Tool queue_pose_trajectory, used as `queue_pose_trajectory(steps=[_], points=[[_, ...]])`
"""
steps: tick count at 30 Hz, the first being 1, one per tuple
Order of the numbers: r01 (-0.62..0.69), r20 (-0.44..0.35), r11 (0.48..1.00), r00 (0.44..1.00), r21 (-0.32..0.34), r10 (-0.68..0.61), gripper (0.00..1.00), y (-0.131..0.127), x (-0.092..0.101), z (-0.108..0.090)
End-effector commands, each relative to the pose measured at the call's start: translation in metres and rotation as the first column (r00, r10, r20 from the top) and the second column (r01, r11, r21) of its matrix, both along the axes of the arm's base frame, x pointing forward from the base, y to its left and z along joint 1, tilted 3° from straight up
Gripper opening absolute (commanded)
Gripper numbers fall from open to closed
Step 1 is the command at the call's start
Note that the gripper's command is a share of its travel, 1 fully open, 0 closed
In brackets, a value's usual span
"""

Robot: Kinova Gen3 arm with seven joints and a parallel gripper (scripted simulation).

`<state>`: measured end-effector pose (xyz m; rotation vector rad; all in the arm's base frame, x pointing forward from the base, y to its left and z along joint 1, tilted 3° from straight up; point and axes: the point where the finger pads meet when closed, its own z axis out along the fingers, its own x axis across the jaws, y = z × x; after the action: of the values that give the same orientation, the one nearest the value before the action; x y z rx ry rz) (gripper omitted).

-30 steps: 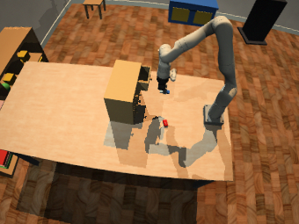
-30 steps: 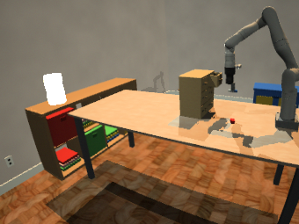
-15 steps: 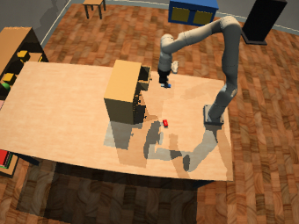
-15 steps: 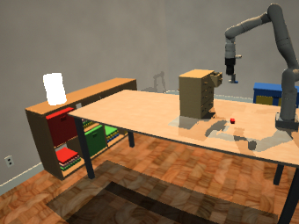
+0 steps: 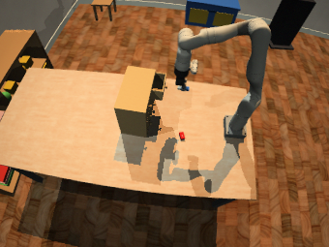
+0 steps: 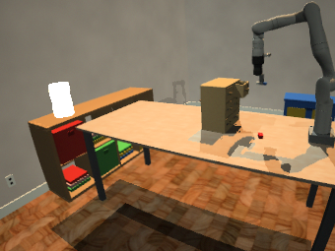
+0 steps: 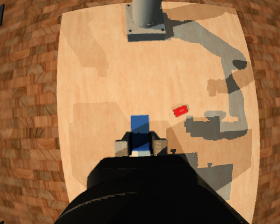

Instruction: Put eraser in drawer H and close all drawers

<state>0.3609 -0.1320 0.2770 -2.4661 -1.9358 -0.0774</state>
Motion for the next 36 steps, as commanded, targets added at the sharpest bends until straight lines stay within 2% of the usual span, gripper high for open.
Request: queue_pose_trajectory(steps=[1,10,36], points=[[0.004,0.011,1.000,1.000,-0.006,-0.003,0.45,-0.002,0.002,0.010],[0.004,0.011,1.000,1.000,-0.006,-0.003,0.45,-0.002,0.001,0.026],[0.004,0.014,1.000,1.000,-0.007,-0.004,0.45,-0.002,0.001,0.030]])
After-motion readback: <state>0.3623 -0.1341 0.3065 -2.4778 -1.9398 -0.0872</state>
